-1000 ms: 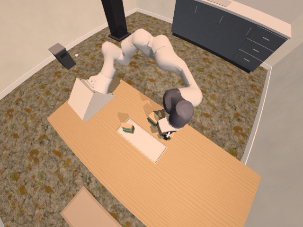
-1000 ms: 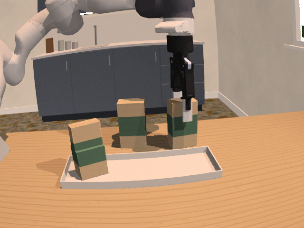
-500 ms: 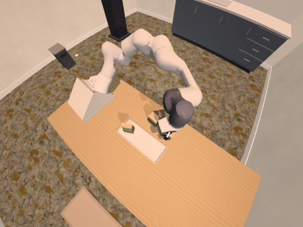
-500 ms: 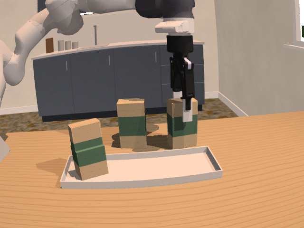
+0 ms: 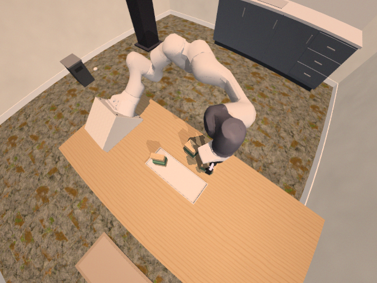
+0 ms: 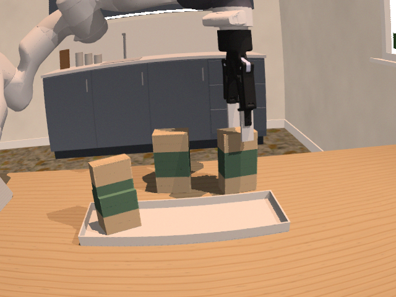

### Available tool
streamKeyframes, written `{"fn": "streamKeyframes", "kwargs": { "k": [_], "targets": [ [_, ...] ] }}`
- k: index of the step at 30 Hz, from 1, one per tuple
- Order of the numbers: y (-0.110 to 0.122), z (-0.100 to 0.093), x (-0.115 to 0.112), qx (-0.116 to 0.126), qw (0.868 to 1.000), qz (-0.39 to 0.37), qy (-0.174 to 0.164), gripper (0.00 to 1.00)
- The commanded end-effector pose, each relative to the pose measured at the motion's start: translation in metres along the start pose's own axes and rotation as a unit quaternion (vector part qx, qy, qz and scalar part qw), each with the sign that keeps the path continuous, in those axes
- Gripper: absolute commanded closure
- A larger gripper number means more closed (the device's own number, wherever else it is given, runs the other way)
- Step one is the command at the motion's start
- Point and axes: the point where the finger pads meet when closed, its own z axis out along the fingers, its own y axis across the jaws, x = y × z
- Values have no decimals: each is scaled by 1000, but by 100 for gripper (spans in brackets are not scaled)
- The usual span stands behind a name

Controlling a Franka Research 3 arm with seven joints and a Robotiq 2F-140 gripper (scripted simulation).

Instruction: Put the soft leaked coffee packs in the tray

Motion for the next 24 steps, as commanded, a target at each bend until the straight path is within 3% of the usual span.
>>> {"fn": "streamKeyframes", "kwargs": {
  "k": [1, 4, 24],
  "targets": [
    [2, -28, 5, -5, 1000, 5, 7, 45],
    [2, -44, 5, -5, 1000, 5, 7, 45],
    [2, -45, 5, -5, 1000, 5, 7, 45]
  ]
}}
